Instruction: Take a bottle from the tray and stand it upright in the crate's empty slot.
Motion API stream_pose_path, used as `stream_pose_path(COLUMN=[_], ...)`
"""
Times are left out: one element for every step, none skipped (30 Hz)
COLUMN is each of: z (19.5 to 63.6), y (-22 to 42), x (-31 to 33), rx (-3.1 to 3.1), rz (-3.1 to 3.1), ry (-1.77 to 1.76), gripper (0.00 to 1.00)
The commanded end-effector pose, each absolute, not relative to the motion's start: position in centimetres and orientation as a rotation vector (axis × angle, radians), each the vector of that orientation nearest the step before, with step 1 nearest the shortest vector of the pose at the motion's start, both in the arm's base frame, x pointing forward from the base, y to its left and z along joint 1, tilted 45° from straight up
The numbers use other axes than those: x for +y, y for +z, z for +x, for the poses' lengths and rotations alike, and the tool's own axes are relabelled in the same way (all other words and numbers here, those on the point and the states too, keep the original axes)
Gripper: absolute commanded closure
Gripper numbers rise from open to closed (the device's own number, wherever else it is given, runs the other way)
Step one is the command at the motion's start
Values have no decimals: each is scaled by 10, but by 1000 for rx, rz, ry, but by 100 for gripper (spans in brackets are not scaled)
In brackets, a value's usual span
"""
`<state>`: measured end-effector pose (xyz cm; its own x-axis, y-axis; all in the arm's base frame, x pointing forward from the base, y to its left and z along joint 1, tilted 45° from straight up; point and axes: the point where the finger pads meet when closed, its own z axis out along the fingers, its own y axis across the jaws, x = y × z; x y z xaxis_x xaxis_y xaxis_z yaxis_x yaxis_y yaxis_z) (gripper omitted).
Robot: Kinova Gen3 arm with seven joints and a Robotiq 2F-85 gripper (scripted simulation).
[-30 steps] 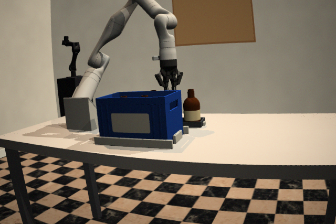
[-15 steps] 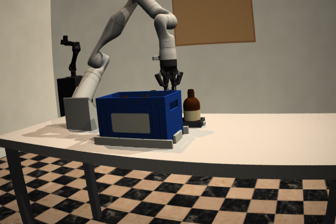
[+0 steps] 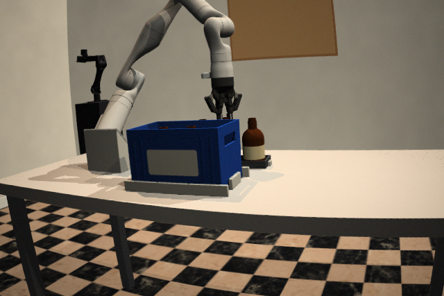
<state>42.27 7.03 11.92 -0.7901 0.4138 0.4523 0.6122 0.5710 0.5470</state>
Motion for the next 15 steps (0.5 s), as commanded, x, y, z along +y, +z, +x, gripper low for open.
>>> stream_pose_path(z=[424, 424, 424, 424, 425, 425, 425, 425, 425, 425, 425, 425, 425, 426, 426], y=[122, 122, 123, 124, 125, 126, 126, 127, 128, 129, 129, 129, 130, 131, 132], x=[67, 67, 66, 65, 65, 64, 63, 62, 61, 61, 61, 61, 60, 59, 58], rx=[-2535, -2535, -2535, -2535, -2535, -2535, -2535, -2535, -2535, -2535, -2535, -2535, -2535, -2535, -2535], rz=[-851, -851, -851, -851, -851, -851, -851, -851, -851, -851, -851, -851, -851, -851, -851], ry=[-1038, -1038, -1038, -1038, -1038, -1038, -1038, -1038, -1038, -1038, -1038, -1038, -1038, -1038, -1038], gripper=[100, 100, 100, 100, 100, 100, 100, 100, 100, 100, 100, 100, 100, 100, 100])
